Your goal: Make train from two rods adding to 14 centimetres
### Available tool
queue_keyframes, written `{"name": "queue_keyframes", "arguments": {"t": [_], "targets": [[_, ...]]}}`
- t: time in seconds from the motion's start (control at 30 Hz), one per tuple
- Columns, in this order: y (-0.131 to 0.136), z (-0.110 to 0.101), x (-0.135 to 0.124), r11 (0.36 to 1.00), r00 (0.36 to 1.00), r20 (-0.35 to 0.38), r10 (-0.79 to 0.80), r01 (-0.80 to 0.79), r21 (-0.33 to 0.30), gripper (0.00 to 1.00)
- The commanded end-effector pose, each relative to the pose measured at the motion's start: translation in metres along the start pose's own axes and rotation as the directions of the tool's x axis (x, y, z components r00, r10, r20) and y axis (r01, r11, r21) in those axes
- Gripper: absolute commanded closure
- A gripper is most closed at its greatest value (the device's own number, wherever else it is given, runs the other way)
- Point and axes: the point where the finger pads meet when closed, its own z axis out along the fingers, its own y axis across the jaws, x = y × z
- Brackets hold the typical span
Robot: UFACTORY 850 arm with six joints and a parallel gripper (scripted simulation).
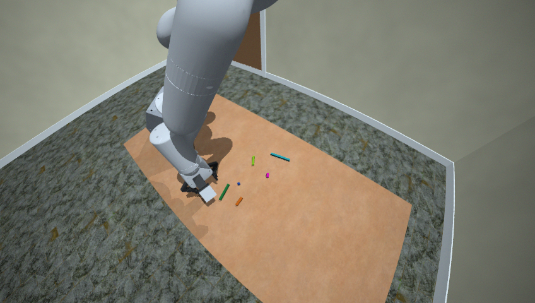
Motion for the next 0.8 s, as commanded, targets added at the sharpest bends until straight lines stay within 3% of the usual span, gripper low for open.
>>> {"name": "queue_keyframes", "arguments": {"t": [0.0,0.77], "targets": [[-0.0118,-0.0056,0.0095,0.994,0.991,0.079,-0.107,0.107,0.008,0.0],[-0.0126,-0.0063,0.0106,0.993,0.989,0.085,-0.12,0.12,0.007,0.0]]}}
